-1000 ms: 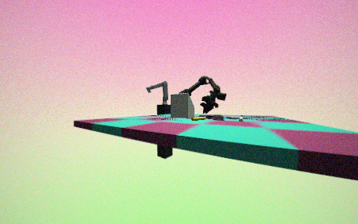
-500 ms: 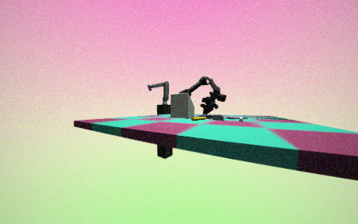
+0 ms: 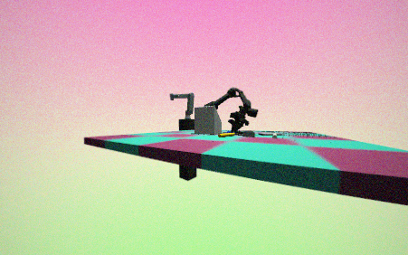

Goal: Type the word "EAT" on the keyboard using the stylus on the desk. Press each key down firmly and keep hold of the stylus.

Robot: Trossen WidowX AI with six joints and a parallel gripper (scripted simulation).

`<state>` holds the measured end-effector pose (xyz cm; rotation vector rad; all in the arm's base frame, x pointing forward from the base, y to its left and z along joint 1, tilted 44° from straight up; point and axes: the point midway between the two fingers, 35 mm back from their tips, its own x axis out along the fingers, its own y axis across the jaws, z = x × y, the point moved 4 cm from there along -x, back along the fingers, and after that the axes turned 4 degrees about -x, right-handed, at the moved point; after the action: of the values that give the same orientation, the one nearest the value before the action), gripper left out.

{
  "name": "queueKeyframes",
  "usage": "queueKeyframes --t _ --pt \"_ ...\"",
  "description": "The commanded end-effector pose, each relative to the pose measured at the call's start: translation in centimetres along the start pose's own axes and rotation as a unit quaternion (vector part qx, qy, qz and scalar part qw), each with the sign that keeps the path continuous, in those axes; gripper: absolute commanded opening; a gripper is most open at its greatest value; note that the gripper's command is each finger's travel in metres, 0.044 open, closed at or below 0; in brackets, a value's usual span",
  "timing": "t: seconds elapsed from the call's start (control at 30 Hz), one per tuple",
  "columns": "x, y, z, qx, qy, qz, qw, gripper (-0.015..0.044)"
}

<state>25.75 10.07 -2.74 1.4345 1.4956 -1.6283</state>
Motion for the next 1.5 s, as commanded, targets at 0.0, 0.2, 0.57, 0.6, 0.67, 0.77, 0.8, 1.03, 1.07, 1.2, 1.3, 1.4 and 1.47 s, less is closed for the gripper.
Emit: queueKeyframes --t 0.0,0.2,0.57,0.6,0.67,0.77,0.8,1.03,1.07,1.2,1.3,1.4,1.47 --pt "0.4 0.0 -0.2 0.002 0.002 -0.003 1.0 0.015" --pt "0.7 0.0 -0.4 0.002 0.002 -0.003 1.0 0.015" --pt "0.9 0.0 -0.5 0.0 -0.001 -0.001 1.0 0.0097" --pt "0.9 0.0 -0.5 0.0 -0.001 -0.001 1.0 0.0071" --pt "0.9 0.0 -0.5 0.0 -0.001 -0.001 1.0 0.0019" --pt "0.9 0.0 -0.5 0.0 -0.001 -0.001 1.0 0.0" --pt "0.8 0.0 -0.4 0.0 -0.001 -0.001 1.0 0.0" --pt "-2.0 0.0 1.2 0.0 -0.002 0.0 1.0 0.0" --pt "-2.6 0.0 1.5 0.0 -0.002 0.0 1.0 0.0" --pt "-3.5 -0.1 2.1 0.0 -0.002 0.0 1.0 0.0" --pt "-3.2 0.1 1.9 0.001 0.002 0.003 1.0 0.0" --pt "-3.2 0.2 2.0 -0.046 0.006 0.028 0.999 0.0" --pt "-3.2 0.3 2.0 -0.087 0.008 0.05 0.995 0.0"
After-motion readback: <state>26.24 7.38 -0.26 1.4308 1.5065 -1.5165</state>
